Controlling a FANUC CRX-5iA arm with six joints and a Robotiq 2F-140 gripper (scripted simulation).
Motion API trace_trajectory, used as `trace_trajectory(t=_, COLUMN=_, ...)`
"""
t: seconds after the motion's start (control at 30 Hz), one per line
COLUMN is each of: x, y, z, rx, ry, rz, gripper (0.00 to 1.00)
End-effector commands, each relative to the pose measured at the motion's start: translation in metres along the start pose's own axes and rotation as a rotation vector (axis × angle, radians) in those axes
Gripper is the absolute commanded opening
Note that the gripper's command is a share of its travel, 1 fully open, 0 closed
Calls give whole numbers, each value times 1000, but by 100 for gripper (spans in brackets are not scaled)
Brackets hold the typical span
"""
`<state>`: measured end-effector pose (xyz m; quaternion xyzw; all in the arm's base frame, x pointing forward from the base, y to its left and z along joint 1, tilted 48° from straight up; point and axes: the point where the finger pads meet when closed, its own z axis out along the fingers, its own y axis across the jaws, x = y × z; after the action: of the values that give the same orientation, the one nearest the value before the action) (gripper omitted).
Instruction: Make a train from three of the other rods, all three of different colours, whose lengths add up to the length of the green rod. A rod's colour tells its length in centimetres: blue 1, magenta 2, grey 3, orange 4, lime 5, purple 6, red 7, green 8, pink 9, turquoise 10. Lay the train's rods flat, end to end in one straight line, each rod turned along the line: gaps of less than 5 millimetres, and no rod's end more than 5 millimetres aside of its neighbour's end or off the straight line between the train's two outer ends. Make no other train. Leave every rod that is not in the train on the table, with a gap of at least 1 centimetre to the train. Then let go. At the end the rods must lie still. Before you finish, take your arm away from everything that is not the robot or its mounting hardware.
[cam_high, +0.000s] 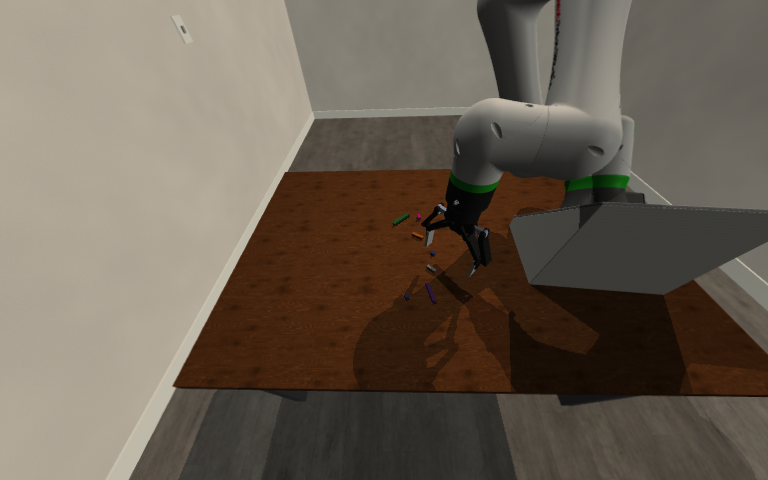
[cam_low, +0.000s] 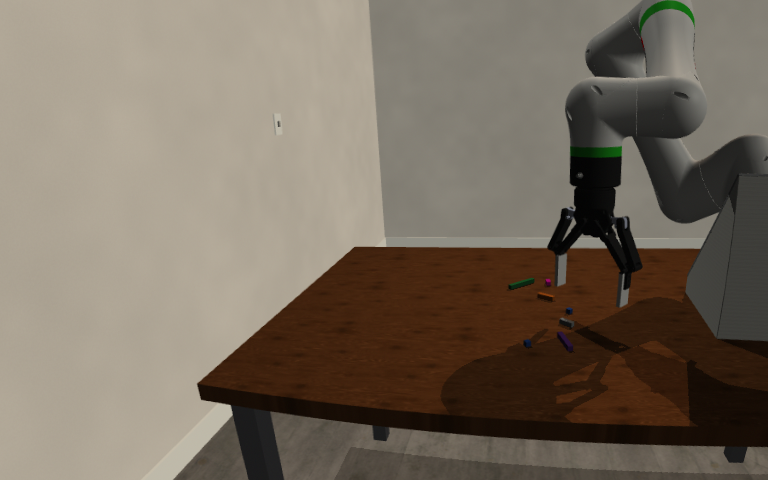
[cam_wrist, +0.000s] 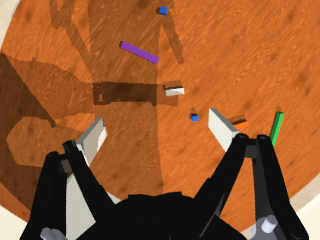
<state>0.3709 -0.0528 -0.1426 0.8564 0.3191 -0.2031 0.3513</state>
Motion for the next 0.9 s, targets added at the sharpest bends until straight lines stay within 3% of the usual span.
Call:
trace_trajectory(t=0.0, x=0, y=0, z=0, rx=0, ry=0, rz=0, gripper=100)
trace_trajectory(t=0.47, x=2, y=0, z=0, rx=0, ry=0, rz=18, gripper=100)
trace_trajectory(t=0.87, x=35, y=1, z=-2, rx=0, ry=0, rz=473, gripper=100)
